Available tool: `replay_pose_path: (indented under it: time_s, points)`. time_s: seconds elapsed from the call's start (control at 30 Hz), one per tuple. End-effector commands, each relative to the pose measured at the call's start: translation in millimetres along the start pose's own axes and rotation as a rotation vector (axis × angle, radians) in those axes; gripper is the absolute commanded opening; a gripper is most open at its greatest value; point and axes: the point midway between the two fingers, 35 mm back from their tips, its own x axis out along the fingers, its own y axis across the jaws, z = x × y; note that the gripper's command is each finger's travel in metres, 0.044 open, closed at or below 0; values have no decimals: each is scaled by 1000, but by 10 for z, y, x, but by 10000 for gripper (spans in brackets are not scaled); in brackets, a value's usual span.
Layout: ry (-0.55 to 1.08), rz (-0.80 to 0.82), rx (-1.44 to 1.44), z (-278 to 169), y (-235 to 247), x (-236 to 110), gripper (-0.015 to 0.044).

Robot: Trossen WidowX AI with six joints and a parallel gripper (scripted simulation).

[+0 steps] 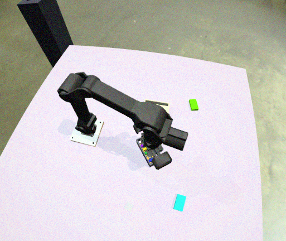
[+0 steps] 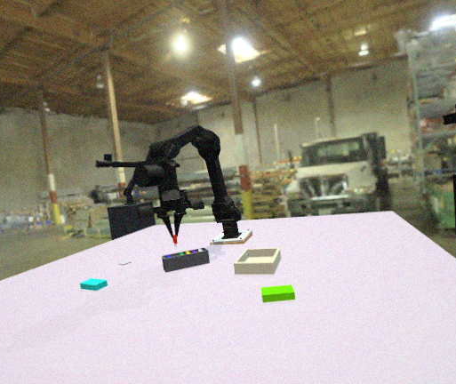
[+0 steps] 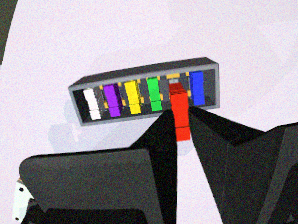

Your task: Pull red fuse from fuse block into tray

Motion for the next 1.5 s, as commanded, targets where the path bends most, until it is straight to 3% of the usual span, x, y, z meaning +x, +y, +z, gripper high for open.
replay_pose_path:
  time_s: [0.0,0.8,1.47]
  points:
    - [-5,2,-4,151,98,-15,0]
    - [-11,14,-3,1020,1100,-24,0]
    - [-15,18,-2,1362,1984,-47,0]
